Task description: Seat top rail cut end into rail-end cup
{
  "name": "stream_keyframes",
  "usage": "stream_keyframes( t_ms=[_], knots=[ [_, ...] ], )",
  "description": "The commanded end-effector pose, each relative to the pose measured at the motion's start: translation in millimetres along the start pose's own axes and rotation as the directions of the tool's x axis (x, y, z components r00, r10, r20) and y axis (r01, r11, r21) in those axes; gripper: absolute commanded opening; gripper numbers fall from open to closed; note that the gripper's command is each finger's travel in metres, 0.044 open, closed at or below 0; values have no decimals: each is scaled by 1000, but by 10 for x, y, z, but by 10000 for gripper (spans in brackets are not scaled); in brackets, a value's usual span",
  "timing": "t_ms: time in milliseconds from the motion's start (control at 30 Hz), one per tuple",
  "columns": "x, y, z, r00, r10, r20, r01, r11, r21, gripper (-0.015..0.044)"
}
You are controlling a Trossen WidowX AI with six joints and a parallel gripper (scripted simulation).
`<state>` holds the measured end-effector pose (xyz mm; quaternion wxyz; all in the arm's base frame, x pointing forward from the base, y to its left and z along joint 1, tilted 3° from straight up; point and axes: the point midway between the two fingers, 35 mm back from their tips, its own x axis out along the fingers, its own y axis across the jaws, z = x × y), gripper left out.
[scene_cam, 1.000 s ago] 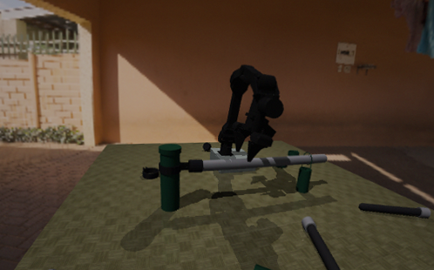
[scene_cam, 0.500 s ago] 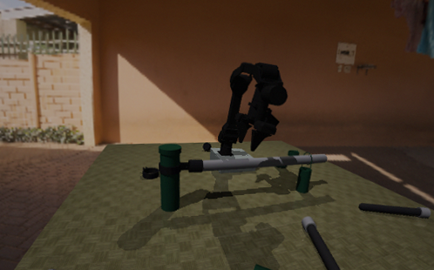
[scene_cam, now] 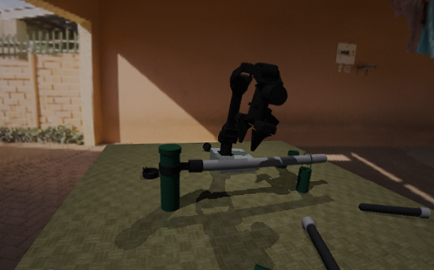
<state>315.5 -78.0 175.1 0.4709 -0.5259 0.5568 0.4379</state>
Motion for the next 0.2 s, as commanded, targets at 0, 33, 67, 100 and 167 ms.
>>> stream_keyframes(
  t_ms=[0, 33, 67, 100, 167],
  knots=[
    [1, 1, 2, 1000, 2, 0, -2, 1000, 4, 440],
    [1, 1, 2, 1000, 2, 0, -2, 1000, 4, 440],
    [1, 1, 2, 1000, 2, 0, -2, 1000, 4, 440],
    [1, 1, 2, 1000, 2, 0, -2, 1000, 4, 440],
    [1, 1, 2, 1000, 2, 0, -2, 1000, 4, 440]
  ],
)
